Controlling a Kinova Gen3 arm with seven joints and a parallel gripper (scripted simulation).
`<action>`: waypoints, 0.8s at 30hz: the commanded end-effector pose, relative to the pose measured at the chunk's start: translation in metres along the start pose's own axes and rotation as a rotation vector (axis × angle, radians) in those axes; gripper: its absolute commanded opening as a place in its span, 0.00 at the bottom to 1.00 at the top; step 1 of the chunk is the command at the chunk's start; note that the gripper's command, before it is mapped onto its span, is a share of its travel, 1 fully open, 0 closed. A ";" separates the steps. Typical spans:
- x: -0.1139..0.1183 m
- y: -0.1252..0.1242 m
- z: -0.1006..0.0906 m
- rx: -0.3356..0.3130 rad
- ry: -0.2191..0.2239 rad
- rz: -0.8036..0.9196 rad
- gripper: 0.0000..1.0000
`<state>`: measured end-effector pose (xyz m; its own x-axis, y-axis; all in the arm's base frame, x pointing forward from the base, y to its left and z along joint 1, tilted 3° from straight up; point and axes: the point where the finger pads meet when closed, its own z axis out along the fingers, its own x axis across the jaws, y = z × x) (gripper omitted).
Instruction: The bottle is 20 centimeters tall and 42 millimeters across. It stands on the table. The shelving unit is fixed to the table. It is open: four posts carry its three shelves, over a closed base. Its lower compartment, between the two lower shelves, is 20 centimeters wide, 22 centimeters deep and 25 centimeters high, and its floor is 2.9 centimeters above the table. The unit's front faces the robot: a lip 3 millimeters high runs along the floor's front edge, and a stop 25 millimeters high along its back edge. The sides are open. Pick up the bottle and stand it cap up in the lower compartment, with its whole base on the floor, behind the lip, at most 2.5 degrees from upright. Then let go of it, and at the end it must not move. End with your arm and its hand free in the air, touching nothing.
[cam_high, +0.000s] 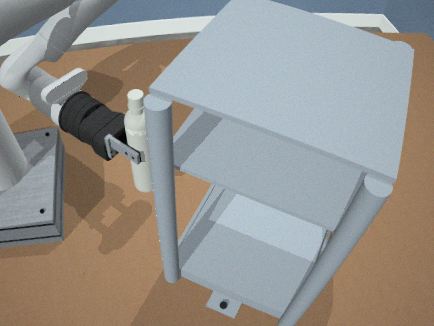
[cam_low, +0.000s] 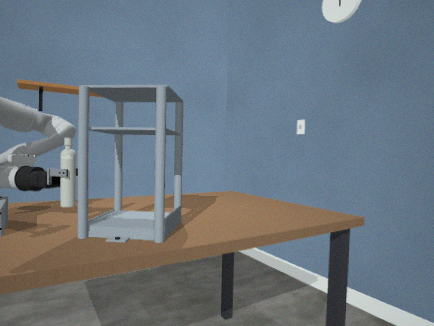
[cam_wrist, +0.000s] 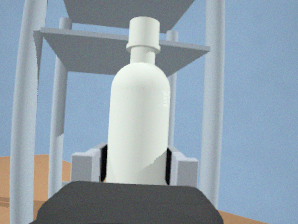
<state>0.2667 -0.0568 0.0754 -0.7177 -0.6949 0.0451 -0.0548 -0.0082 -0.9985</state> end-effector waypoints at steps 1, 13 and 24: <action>0.000 -0.001 0.000 0.001 -0.001 0.000 0.00; 0.000 -0.001 0.001 0.001 -0.001 0.000 0.00; -0.002 -0.001 0.009 0.001 -0.001 0.000 0.00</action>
<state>0.2728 -0.0601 0.0744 -0.7145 -0.6981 0.0459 -0.0563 -0.0080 -0.9984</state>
